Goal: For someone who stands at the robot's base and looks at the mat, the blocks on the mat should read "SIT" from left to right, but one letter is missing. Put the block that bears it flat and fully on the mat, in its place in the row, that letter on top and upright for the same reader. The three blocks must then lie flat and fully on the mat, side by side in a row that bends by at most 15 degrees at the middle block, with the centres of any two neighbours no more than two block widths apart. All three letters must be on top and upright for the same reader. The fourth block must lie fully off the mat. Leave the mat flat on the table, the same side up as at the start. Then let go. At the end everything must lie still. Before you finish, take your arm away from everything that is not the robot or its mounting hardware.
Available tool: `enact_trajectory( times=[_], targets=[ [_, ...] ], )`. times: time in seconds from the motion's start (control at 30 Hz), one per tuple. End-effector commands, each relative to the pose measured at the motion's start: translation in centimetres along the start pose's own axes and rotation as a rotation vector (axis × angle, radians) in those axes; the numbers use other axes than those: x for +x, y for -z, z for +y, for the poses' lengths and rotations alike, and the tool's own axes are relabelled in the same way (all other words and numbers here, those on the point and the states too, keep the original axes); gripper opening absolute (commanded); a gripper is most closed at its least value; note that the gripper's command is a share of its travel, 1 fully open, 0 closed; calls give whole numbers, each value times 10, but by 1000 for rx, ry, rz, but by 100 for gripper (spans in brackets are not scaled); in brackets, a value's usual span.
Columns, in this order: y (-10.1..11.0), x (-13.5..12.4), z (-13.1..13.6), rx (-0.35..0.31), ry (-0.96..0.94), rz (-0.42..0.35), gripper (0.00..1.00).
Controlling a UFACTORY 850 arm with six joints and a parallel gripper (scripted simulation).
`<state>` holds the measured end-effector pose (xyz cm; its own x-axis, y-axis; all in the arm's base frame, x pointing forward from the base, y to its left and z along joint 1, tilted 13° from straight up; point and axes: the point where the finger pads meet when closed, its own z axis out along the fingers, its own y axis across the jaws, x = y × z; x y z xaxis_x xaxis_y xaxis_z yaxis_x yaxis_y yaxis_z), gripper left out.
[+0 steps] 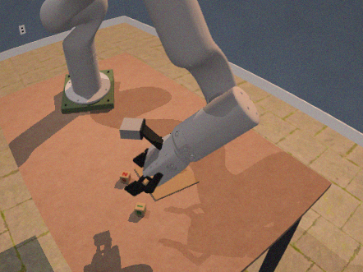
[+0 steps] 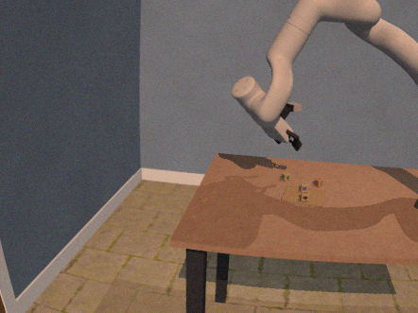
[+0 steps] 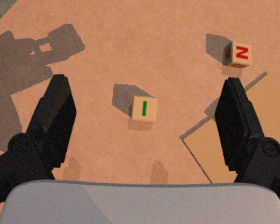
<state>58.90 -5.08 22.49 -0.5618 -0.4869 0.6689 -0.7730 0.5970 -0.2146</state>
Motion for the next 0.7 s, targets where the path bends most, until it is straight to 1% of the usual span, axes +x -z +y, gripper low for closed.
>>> enact_trajectory(
  times=[0.0, 0.03, 0.1, 0.23, 0.3, 0.33, 0.4, 0.67],
  targets=[
    [-1, 0, 1, -10, 4, -27, 100],
    [-2, -1, 2, -22, 10, -57, 100],
    [-6, -2, 7, -53, 24, -148, 100],
    [-8, -4, 10, -77, 31, -244, 100],
    [-8, -4, 10, -77, 31, -244, 100],
    [-9, -5, 12, -90, 33, -323, 100],
    [-8, -5, 13, -94, 32, -361, 100],
    [-3, -4, 12, -92, 5, -578, 100]
  ],
)
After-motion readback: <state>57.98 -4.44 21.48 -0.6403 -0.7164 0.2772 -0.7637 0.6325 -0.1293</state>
